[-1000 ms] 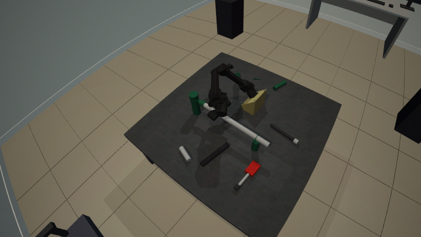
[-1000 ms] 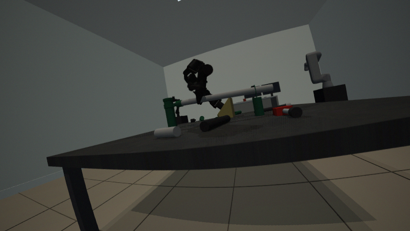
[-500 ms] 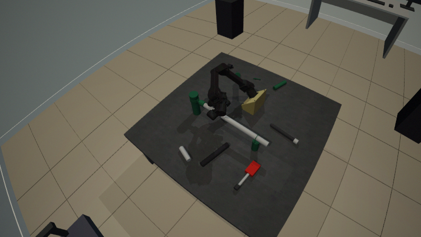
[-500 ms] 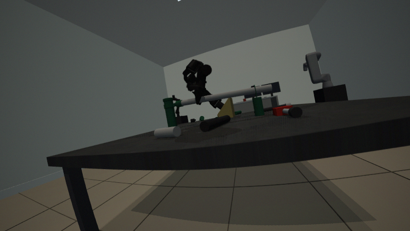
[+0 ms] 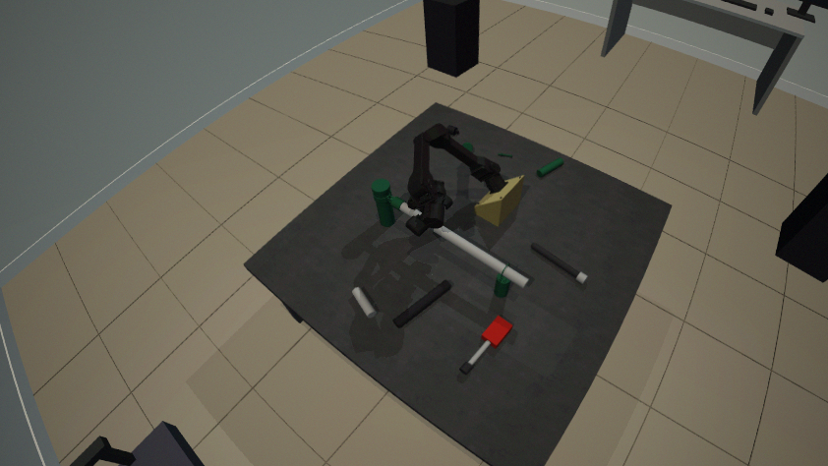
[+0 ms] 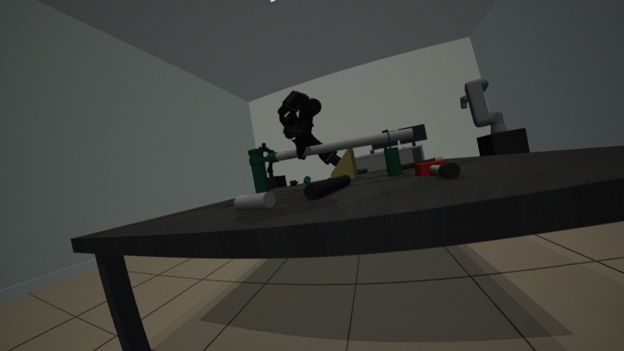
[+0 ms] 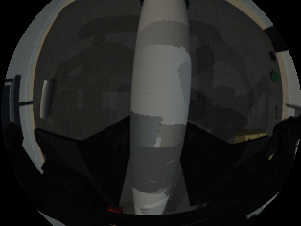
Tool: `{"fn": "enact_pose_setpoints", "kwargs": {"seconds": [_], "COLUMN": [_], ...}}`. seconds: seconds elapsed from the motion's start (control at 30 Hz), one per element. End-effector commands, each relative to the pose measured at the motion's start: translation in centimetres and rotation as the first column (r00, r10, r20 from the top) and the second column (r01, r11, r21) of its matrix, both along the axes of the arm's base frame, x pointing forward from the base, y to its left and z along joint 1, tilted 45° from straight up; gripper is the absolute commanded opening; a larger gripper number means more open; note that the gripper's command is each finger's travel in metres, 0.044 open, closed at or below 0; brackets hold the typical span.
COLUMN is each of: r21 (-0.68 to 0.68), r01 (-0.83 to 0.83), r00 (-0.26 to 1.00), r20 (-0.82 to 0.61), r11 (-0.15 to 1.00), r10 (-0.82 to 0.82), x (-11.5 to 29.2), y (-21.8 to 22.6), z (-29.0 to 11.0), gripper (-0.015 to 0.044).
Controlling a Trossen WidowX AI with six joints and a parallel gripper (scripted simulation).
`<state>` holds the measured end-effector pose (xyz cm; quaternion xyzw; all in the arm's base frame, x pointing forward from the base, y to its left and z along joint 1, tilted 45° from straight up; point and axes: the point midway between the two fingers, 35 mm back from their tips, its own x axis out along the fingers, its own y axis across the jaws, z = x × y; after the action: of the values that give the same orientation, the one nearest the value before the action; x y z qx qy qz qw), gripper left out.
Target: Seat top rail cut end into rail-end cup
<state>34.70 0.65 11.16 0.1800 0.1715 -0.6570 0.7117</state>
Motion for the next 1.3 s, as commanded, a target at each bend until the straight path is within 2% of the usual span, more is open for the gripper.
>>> {"fn": "enact_pose_setpoints", "kwargs": {"seconds": [0.0,0.27,0.47,0.7,0.9,1.27], "r21": [0.0,0.001,0.014,0.025,0.068,0.07], "r01": [-0.001,-0.006,-0.051,-0.093,-0.179,-0.182], "r00": [1.0,1.0,0.999,0.995,0.984,0.983], "r20": [0.002,0.001,-0.016,-0.032,0.001,0.002], "r11": [1.0,1.0,0.999,0.995,0.982,0.981], "r10": [0.001,0.006,0.051,0.094,0.179,0.183], "x": [0.0,0.0,-0.1,-0.5,-1.3,-1.4], "y": [0.1,0.4,3.0,5.6,8.4,8.6], "z": [0.0,0.0,-0.1,-0.2,1.7,1.7], "gripper": [0.0079,0.0289,0.044,0.044,0.044,0.044]}}
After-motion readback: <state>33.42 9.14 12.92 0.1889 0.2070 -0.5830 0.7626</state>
